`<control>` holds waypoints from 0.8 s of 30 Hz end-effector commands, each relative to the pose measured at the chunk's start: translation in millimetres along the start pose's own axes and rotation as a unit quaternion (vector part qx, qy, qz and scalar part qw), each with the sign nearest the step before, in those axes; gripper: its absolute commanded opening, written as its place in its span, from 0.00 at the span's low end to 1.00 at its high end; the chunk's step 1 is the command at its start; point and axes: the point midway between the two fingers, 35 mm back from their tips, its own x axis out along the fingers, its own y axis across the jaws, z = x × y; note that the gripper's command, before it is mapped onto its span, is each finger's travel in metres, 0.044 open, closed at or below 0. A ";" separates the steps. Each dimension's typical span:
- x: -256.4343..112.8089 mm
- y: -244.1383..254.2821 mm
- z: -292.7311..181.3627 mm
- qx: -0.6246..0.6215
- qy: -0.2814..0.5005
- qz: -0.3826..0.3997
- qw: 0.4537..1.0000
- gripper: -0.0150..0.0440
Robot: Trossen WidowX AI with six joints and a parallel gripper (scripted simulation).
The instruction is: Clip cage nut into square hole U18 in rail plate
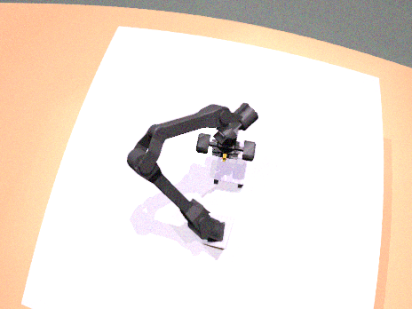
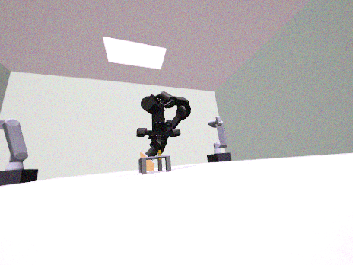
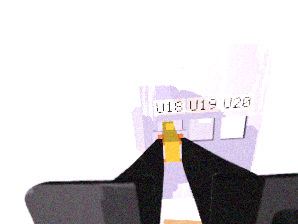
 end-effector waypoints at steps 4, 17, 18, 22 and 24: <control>0.4 0.3 0.1 0.002 -0.001 0.002 1.000 0.32; 0.7 -2.0 0.1 0.002 -0.001 0.010 1.000 0.32; 0.7 -2.2 0.1 0.002 -0.001 0.010 1.000 0.32; 0.7 -2.4 0.1 0.002 -0.001 0.010 1.000 0.32; 0.7 -2.4 0.1 0.002 -0.001 0.010 1.000 0.32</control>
